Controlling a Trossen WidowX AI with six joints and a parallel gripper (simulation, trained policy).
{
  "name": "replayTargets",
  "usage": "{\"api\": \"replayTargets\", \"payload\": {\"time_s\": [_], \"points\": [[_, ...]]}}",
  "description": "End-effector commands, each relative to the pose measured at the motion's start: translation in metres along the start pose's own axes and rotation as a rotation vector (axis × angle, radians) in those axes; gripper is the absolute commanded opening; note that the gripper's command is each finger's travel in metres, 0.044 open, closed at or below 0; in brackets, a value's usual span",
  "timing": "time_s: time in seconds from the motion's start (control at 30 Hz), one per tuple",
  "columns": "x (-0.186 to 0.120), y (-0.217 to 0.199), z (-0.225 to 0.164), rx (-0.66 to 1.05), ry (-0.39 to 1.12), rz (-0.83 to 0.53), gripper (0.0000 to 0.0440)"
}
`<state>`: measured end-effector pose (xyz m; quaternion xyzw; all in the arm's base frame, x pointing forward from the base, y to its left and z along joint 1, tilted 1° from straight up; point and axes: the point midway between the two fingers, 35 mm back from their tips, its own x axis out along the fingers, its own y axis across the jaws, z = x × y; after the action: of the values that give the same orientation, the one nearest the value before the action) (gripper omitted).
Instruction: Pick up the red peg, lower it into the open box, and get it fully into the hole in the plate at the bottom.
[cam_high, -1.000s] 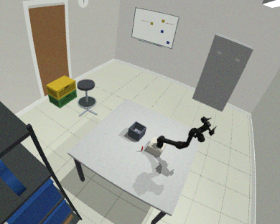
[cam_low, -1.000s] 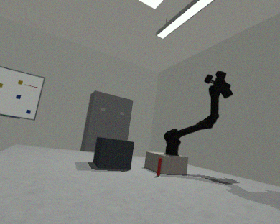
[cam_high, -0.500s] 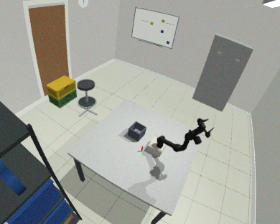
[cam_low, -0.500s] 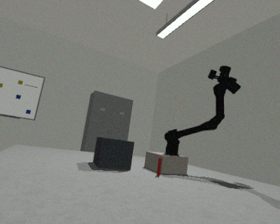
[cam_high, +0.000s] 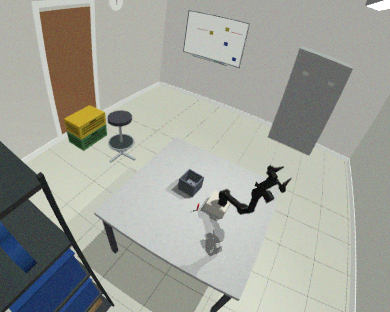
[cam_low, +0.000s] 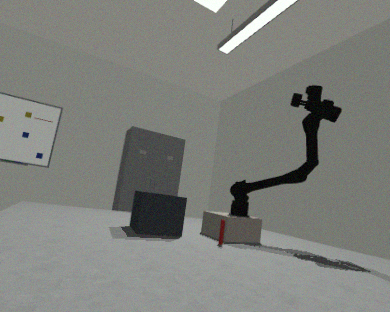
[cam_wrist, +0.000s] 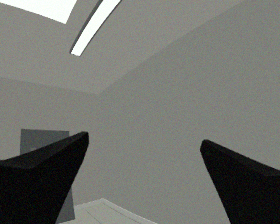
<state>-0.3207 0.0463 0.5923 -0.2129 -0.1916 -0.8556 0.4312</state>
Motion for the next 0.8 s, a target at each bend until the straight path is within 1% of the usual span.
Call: {"api": "replayTargets", "payload": {"time_s": [0.0,0.37,0.77], "points": [[-0.009,0.007,0.006,-0.038,-0.013,0.007,0.044],[-0.039,0.025,0.02,-0.177,-0.033,0.022,0.044],[-0.067,0.051,0.026,-0.32,-0.032,0.05,0.044]]}}
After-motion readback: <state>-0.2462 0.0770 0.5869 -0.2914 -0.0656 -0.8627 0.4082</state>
